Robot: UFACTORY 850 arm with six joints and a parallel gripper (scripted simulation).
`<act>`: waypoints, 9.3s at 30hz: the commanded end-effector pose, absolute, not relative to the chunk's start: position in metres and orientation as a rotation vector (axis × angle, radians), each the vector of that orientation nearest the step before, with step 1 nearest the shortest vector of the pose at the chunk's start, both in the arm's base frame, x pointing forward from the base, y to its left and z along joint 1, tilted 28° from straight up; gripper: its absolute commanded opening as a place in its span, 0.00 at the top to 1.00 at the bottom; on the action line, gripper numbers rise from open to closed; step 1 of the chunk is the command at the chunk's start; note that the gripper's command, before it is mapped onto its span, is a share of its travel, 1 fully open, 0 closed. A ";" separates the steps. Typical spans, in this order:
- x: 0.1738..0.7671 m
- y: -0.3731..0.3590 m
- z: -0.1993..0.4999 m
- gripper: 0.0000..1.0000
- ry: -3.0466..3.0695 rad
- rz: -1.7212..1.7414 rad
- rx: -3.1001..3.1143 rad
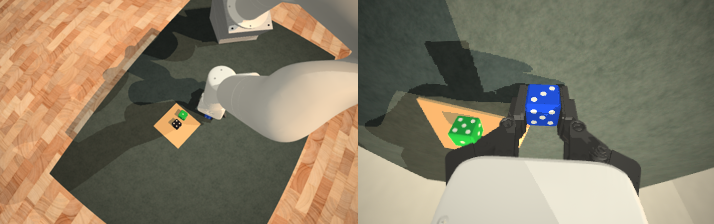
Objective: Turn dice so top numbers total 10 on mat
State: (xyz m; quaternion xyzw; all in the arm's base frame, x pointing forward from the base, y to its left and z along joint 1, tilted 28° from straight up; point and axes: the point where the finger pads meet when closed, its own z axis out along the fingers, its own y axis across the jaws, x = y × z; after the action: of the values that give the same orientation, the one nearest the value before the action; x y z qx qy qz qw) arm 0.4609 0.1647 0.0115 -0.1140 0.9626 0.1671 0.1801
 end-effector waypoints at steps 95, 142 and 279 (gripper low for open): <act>0.603 0.068 0.084 0.73 2.754 0.510 -0.132; 0.618 0.084 0.043 0.73 2.754 0.510 -0.132; 0.616 0.082 0.048 0.53 2.753 0.510 -0.132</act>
State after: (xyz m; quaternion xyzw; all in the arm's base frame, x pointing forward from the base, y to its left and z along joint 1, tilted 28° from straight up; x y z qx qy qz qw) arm 0.6174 0.0846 0.0426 -0.0465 0.9683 0.1793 0.1675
